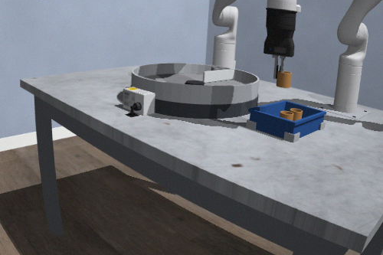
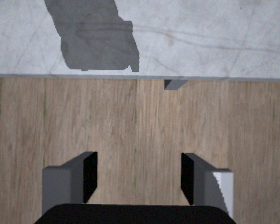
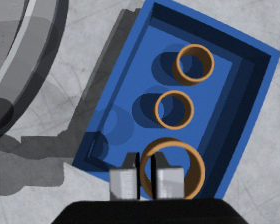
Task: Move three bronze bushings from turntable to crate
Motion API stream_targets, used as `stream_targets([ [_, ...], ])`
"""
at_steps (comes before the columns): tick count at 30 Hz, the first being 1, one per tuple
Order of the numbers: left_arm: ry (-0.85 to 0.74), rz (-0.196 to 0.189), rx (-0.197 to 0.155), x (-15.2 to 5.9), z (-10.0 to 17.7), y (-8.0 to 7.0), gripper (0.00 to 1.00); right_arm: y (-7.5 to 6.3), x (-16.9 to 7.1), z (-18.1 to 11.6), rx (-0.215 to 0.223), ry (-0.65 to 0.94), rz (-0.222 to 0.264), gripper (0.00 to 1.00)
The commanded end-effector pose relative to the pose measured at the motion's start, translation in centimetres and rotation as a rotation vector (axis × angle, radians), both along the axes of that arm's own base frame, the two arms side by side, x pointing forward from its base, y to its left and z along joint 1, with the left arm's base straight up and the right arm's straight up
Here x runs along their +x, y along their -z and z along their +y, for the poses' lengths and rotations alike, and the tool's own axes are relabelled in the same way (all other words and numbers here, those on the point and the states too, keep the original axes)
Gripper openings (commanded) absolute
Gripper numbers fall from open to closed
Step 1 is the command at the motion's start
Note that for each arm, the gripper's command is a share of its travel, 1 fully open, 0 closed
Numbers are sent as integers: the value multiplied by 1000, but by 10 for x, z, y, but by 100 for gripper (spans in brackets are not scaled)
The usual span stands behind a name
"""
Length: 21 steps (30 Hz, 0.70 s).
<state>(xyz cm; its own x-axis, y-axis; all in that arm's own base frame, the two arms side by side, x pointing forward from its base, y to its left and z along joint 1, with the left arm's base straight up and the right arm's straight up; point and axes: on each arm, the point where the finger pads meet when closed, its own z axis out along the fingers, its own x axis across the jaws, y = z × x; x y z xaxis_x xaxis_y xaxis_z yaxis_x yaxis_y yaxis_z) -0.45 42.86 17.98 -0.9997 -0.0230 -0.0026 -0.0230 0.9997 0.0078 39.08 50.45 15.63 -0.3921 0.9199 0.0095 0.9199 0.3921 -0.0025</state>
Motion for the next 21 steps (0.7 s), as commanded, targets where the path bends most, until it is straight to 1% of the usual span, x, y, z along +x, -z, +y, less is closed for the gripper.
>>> stream_targets([
  [1, 4, 2, -8, -3, -4, -1, 100, 9, 4, -1, 0, 5, -8, 0],
  [3, 4, 2, -8, -3, -4, -1, 100, 19, 5, -1, 0, 5, -8, 0],
  [4, 4, 2, -8, -3, -4, -1, 100, 27, 4, -1, -2, 5, -6, 0],
  [6, 4, 2, -8, -3, -4, -1, 100, 27, 4, -1, -2, 5, -6, 0],
  [7, 4, 2, -8, -3, -4, -1, 100, 31, 5, -1, 0, 5, -8, 0],
  [10, 4, 2, -8, -3, -4, -1, 100, 52, 5, -1, -4, 5, -4, 0],
  [12, 4, 2, -8, -3, -4, -1, 100, 61, 5, 0, -4, 5, -4, 0],
  [14, 4, 2, -8, -3, -4, -1, 100, 63, 6, 0, -1, 5, -7, 0],
  [21, 4, 2, -8, -3, -4, -1, 100, 64, 6, 1, 0, 6, -8, 0],
])
